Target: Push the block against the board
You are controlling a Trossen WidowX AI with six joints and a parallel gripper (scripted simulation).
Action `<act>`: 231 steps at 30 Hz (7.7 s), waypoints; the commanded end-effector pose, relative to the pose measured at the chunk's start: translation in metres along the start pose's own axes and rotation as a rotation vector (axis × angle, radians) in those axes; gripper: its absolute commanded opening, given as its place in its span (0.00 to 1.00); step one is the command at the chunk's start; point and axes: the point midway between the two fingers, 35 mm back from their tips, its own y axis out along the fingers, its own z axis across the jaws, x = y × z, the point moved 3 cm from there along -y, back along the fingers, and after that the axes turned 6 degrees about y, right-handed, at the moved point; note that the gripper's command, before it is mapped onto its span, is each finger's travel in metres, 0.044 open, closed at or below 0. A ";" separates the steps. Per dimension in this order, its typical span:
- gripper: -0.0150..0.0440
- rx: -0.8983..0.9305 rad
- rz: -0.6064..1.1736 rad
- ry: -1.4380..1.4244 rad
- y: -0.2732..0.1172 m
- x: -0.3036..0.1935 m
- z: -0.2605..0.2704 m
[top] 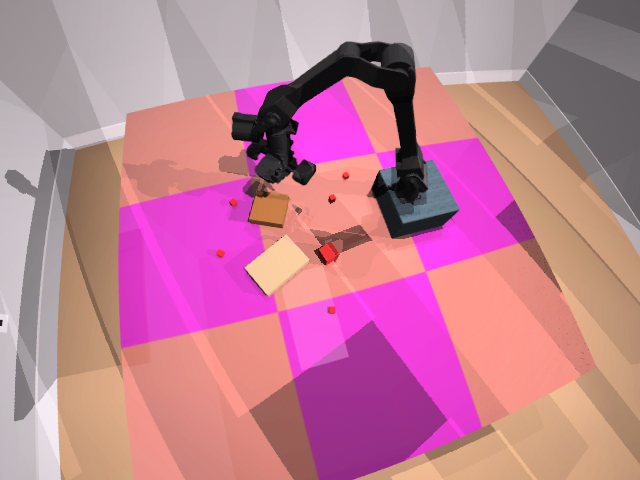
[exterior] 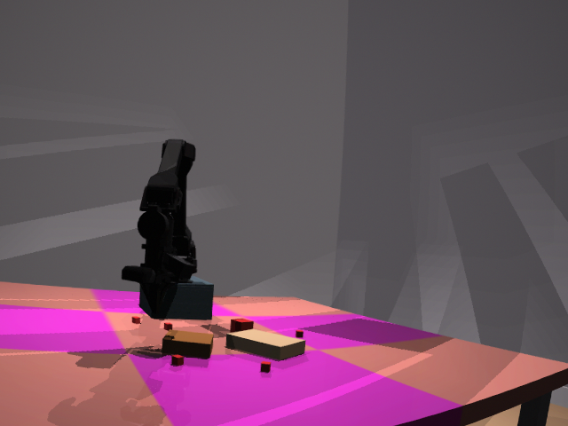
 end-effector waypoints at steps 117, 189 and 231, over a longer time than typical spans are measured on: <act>0.25 0.011 -0.004 -0.379 0.060 0.077 0.040; 0.25 0.010 -0.002 -0.379 0.009 0.067 0.026; 0.25 0.008 -0.002 0.825 0.001 0.120 -0.025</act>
